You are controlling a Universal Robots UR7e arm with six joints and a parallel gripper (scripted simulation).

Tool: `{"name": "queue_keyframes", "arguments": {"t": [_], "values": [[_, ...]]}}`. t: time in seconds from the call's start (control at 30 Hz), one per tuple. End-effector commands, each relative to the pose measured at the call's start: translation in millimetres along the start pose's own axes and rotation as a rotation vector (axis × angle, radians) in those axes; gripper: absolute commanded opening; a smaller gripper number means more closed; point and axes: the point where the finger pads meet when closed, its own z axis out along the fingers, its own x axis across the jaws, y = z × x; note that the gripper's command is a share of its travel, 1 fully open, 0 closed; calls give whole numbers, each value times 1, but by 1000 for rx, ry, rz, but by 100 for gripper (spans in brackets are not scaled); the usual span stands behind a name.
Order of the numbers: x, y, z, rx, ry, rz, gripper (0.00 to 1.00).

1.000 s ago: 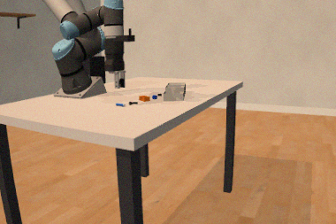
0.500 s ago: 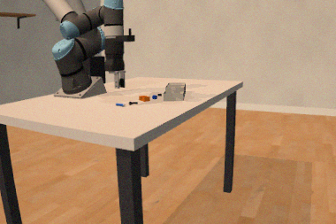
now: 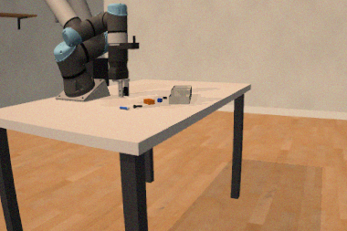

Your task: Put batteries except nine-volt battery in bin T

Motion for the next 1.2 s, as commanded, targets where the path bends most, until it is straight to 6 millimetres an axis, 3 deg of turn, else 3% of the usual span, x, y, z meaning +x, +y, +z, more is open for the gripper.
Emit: {"name": "queue_keyframes", "arguments": {"t": [0.0, 0.2, 1.17], "values": [[0, -1, 17, 3, 0, 0, 54], [0, -2, 35, 3, 0, 0, 54], [0, -2, 47, 3, 0, 0, 54]]}}
